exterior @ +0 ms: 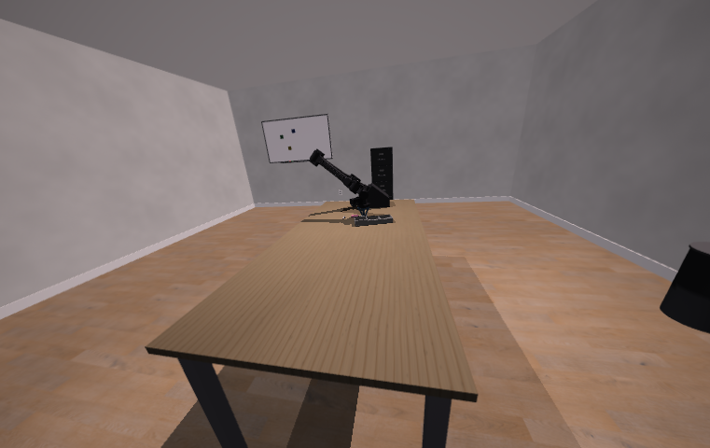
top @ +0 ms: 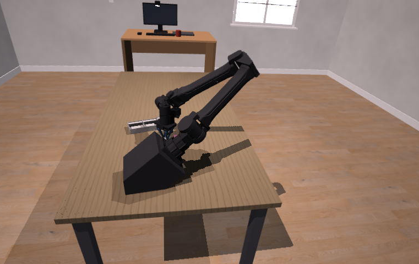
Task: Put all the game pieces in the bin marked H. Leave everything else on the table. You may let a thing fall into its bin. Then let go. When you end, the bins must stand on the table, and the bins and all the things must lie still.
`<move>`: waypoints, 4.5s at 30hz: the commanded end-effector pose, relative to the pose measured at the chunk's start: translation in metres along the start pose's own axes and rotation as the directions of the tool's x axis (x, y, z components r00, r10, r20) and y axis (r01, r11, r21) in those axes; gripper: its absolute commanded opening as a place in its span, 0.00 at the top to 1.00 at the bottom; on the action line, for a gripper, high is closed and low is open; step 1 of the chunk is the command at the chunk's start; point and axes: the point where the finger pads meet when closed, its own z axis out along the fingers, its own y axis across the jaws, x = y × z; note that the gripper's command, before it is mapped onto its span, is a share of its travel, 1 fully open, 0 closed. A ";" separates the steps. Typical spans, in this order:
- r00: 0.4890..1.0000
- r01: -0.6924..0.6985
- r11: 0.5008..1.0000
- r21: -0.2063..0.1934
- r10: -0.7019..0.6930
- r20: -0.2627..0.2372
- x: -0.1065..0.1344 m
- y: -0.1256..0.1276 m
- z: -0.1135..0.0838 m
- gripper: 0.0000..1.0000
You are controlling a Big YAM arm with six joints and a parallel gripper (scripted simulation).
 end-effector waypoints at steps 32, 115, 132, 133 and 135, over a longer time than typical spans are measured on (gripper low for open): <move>0.999 -0.030 0.999 -0.031 0.031 0.015 -0.015 0.013 -0.071 0.80; 0.836 -0.549 0.836 -0.020 0.549 0.004 -0.041 0.146 -0.027 0.80; 0.828 -0.561 0.828 -0.028 0.561 0.002 -0.047 0.150 -0.025 0.70; 0.828 -0.561 0.828 -0.028 0.561 0.002 -0.047 0.150 -0.025 0.70; 0.828 -0.561 0.828 -0.028 0.561 0.002 -0.047 0.150 -0.025 0.70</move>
